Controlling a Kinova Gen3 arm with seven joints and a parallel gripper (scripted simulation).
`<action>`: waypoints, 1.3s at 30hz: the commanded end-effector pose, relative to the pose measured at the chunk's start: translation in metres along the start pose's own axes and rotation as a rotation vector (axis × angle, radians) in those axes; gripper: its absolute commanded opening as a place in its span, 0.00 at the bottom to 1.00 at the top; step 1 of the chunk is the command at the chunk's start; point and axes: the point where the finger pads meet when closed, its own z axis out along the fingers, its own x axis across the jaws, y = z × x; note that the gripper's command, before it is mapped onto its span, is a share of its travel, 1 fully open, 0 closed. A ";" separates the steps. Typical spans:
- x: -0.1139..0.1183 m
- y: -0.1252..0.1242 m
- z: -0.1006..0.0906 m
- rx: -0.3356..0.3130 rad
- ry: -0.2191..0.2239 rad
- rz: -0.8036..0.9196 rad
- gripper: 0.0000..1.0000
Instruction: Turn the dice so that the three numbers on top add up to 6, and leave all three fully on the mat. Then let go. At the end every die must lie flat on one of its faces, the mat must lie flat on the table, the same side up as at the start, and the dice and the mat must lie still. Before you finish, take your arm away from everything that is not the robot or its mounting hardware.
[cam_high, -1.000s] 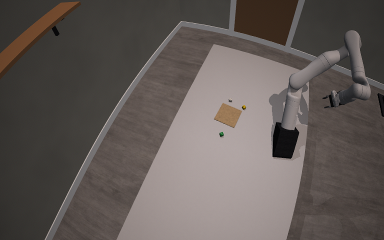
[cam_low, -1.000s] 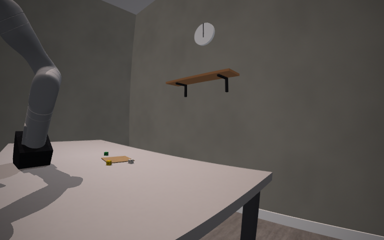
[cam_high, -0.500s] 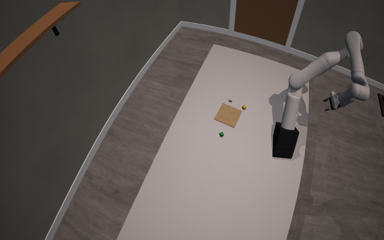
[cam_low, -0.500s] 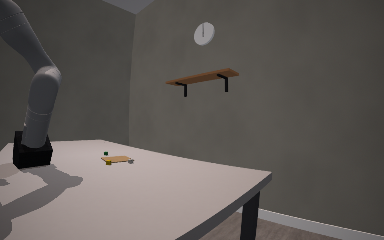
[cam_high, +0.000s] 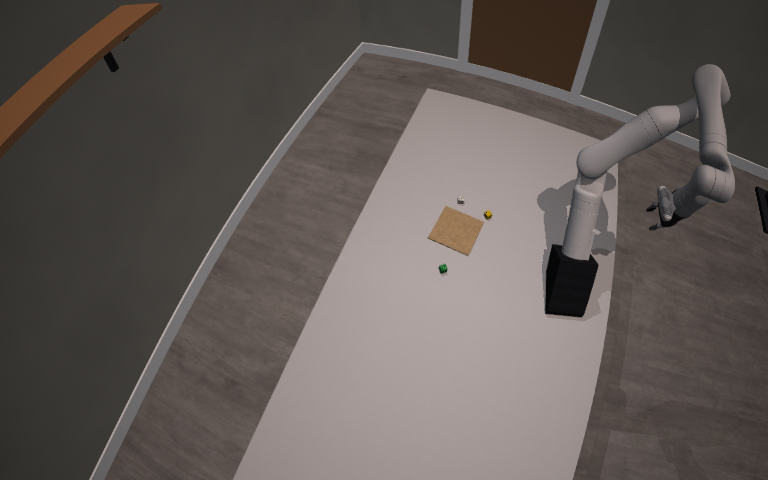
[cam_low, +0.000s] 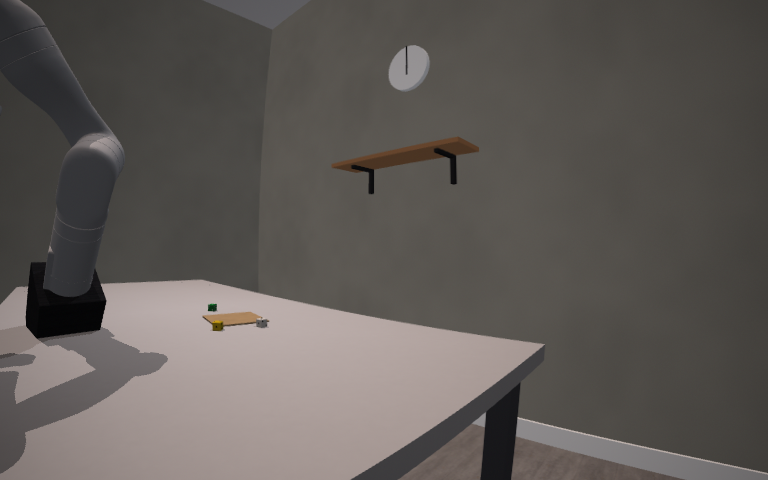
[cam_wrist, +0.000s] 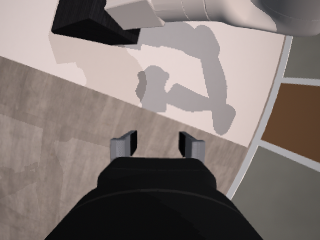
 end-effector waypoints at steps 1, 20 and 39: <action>-0.001 -0.001 -0.001 -0.006 0.000 0.006 1.00; -0.029 -0.022 -0.023 -0.053 -0.080 0.086 1.00; -0.055 -0.049 -0.045 -0.098 -0.157 0.173 1.00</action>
